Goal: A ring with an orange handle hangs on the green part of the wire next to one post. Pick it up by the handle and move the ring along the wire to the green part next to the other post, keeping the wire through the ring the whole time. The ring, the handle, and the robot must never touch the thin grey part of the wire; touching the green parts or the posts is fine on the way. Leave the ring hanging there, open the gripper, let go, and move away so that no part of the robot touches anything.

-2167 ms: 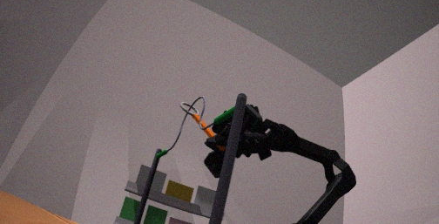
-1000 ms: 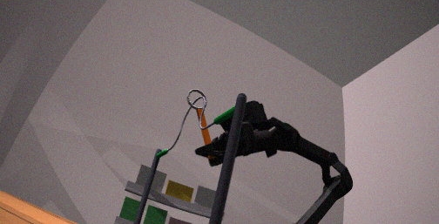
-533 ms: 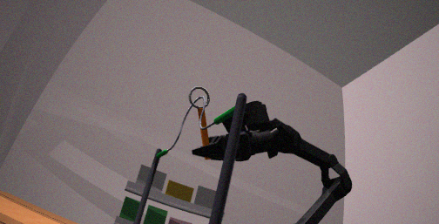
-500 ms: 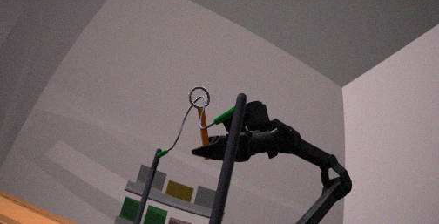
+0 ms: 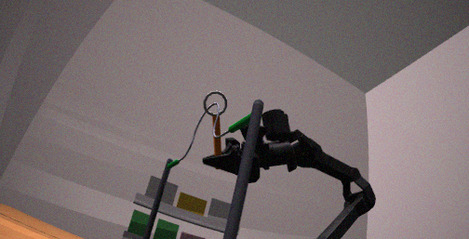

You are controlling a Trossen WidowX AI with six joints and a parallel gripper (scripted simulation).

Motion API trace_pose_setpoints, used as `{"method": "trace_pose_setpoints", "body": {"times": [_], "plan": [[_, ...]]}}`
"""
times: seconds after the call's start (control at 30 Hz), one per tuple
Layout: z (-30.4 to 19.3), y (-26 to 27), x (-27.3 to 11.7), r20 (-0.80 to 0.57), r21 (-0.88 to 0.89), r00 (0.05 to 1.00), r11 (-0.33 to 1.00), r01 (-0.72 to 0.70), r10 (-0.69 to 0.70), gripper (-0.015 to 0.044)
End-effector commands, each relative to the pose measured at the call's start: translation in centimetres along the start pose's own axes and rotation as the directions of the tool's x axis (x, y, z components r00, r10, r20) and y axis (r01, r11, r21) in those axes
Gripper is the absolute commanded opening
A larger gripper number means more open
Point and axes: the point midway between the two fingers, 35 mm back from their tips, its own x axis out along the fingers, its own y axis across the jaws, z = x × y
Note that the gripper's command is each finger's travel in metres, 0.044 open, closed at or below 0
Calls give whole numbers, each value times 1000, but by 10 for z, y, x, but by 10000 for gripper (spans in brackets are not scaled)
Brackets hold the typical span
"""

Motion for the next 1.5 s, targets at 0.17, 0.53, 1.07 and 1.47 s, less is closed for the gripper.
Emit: {"method": "trace_pose_setpoints", "body": {"times": [0.17,0.53,1.07,1.47], "plan": [[0,-8,0,23,-130,996,988,83,-81,-150],[2,-18,0,66,-294,982,937,188,-176,-150],[9,-32,-2,153,-504,945,799,327,-290,-150],[14,-40,-5,228,-627,908,661,413,-351,-150]]}}
